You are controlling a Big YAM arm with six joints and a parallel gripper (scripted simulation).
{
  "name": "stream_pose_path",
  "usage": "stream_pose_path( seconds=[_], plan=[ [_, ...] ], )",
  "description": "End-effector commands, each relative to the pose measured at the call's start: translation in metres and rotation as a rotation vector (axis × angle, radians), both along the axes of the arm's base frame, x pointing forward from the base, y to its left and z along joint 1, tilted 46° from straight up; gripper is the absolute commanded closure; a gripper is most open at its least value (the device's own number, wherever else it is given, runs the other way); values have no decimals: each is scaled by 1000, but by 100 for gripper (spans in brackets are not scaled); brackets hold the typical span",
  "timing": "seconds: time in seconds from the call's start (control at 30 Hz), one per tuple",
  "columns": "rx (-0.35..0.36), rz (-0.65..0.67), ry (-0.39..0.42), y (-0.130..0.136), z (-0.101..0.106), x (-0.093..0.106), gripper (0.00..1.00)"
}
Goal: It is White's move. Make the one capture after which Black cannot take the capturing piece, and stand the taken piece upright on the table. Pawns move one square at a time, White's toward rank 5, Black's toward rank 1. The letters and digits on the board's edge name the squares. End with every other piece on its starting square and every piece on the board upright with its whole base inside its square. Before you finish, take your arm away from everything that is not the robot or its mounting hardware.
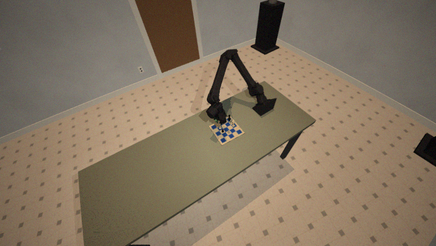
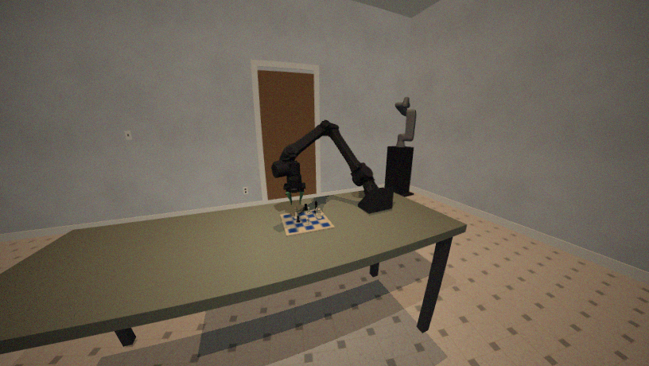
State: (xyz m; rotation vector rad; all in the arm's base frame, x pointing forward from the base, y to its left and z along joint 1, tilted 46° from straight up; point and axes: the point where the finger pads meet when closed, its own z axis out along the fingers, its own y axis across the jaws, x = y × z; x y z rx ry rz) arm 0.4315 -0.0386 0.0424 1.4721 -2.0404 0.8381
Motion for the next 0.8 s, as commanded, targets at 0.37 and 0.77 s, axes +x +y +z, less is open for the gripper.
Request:
stream_pose_path(
  seconds=[0.37, 0.77],
  plan=[
    [10, -2, -51, -3, 18, 15, 60],
    [12, -2, -62, -2, 22, 20, 60]
  ],
)
